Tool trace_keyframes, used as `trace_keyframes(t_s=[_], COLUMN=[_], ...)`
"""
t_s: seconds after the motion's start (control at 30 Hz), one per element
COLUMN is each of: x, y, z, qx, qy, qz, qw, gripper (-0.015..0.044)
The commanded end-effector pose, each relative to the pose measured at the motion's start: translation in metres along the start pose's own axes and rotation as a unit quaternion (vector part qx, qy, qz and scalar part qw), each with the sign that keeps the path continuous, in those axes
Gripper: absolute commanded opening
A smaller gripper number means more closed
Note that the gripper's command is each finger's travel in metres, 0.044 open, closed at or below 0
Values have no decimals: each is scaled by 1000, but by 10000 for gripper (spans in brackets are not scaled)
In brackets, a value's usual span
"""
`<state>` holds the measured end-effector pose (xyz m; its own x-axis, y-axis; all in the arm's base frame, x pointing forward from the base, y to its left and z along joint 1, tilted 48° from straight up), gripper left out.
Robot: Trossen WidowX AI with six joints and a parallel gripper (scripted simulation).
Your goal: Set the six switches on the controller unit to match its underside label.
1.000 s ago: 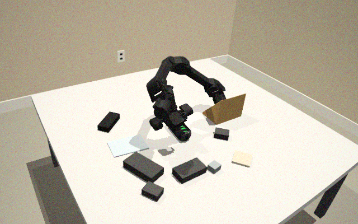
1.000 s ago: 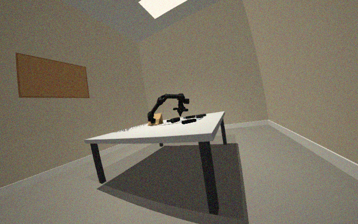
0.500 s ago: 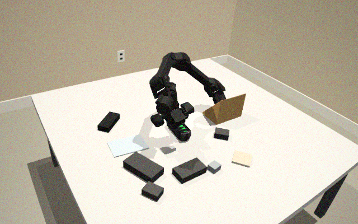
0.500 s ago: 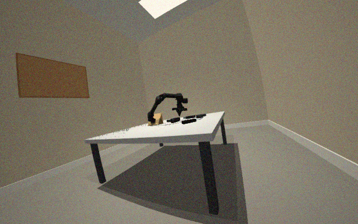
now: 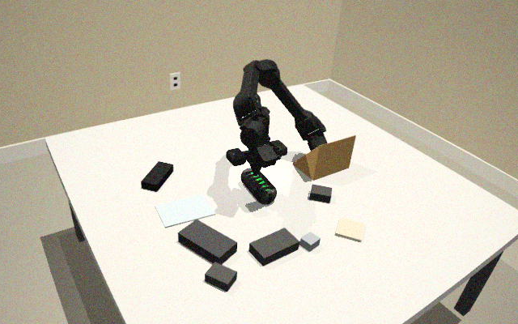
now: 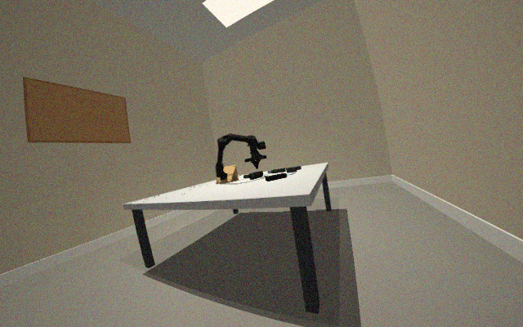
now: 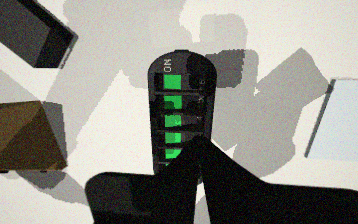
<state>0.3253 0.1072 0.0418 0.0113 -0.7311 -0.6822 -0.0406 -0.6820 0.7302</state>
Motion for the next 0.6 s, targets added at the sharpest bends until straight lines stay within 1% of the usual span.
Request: trace_keyframes(t_s=[0.0, 0.57], x=[-2, 14], y=[8, 42], z=[13, 85], qx=[-3, -1], qy=[26, 128], qz=[3, 16], qw=[1000, 992], gripper=[0, 0])
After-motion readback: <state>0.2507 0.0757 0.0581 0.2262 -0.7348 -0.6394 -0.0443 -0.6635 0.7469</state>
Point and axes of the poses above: the point midway between the two fingers, 35 mm back from their tips, its own x axis out along the fingers, its own z axis across the jaws, y = z × x, the point moved 5 cm from there along -x, back along the fingers, and after that the axes turned 4 degrees about -x, right-handed, at the moved point
